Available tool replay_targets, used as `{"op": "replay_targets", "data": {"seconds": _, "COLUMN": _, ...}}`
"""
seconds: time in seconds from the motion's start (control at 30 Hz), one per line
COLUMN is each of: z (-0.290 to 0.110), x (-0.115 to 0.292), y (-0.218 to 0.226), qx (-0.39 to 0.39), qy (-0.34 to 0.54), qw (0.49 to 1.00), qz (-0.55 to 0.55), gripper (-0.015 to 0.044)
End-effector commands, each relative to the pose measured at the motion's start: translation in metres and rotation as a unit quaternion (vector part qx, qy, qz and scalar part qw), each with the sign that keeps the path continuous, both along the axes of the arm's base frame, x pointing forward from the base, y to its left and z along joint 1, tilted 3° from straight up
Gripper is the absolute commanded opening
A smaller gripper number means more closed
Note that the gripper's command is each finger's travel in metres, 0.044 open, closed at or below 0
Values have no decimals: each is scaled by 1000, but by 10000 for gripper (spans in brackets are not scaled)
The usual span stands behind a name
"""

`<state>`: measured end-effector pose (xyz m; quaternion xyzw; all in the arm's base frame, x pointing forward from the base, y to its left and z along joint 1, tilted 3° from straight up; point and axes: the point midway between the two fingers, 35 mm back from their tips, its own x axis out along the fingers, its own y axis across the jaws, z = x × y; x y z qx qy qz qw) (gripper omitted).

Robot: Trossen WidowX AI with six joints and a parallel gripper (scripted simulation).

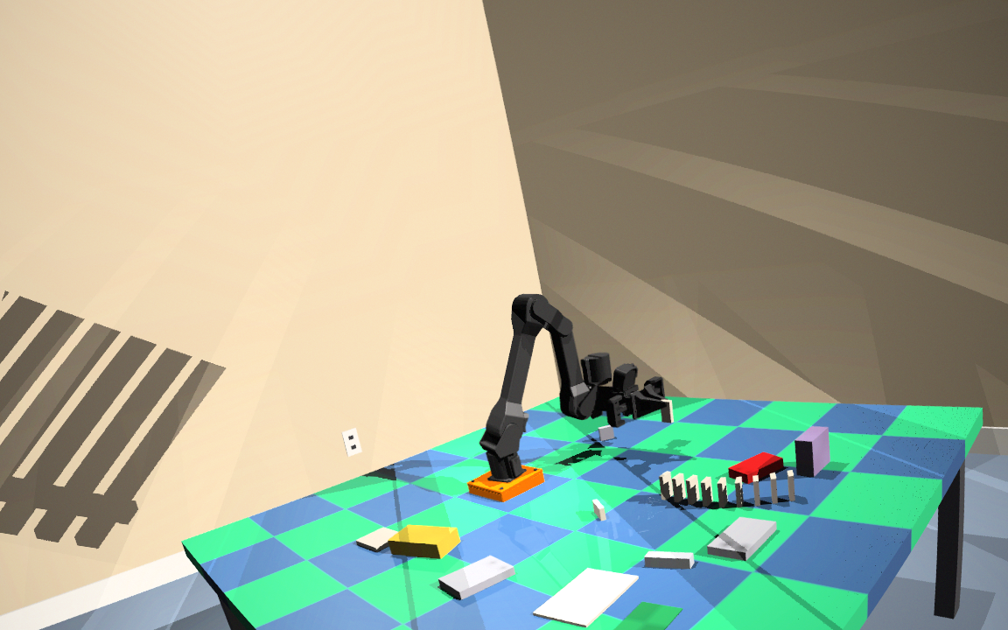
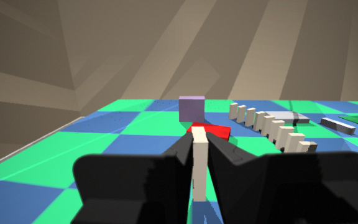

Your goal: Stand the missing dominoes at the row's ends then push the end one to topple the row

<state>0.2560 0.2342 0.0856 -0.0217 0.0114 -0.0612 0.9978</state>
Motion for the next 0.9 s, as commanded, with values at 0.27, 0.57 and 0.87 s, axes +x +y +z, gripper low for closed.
{"op": "replay_targets", "data": {"seconds": 0.27, "z": -1, "x": -9, "y": -13, "qx": -1, "qy": -5, "qw": 1000, "qz": -14, "gripper": 27}}
{"op": "replay_targets", "data": {"seconds": 0.57, "z": -1, "x": -9, "y": -13, "qx": -1, "qy": -5, "qw": 1000, "qz": -14, "gripper": 27}}
{"op": "replay_targets", "data": {"seconds": 0.87, "z": -28, "x": -6, "y": -13, "qx": 0, "qy": 5, "qw": 1000, "qz": -16, "gripper": 27}}
